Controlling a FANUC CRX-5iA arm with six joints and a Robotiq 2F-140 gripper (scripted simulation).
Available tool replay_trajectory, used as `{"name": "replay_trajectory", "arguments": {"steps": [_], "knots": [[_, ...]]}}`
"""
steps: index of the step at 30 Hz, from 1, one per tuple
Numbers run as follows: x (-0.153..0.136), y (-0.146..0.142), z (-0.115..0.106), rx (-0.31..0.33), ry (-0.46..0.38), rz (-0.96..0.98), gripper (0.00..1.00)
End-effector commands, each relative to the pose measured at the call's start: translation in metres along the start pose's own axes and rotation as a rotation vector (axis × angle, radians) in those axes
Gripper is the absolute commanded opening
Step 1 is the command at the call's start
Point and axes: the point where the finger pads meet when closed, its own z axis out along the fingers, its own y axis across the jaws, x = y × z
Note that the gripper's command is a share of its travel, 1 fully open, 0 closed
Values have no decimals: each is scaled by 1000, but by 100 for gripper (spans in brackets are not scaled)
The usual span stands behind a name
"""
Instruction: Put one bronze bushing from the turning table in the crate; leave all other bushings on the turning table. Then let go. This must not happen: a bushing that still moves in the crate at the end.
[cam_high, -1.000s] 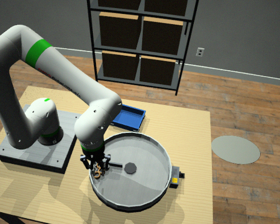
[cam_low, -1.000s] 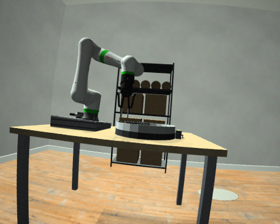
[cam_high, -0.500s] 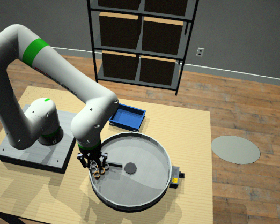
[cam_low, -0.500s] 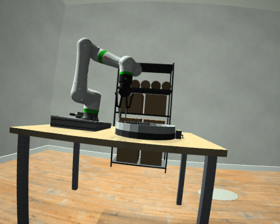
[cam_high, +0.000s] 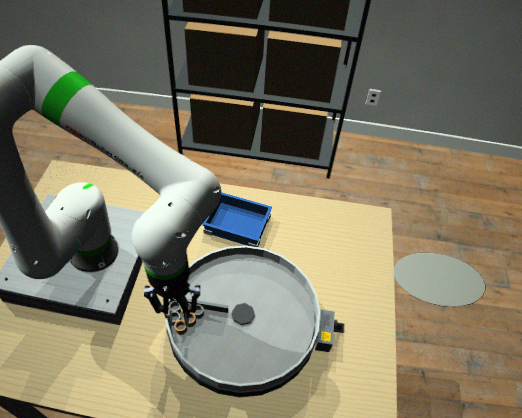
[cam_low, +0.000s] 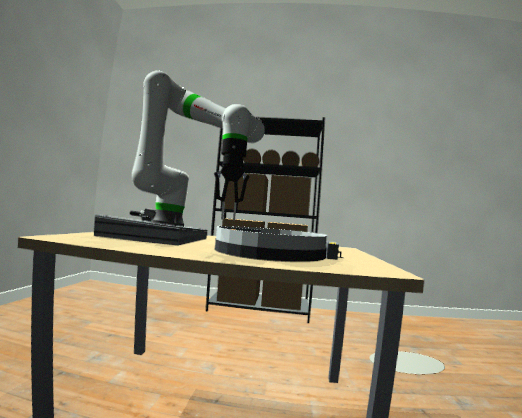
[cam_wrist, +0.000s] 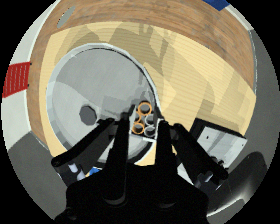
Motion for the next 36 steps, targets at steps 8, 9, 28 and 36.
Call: {"name": "replay_trajectory", "arguments": {"steps": [8, 9, 28, 36], "knots": [[0, 0, 0, 0, 0, 0, 24], [0, 0, 0, 0, 0, 0, 24], [0, 0, 24, 0, 0, 0, 24], [0, 0, 24, 0, 0, 0, 24]]}}
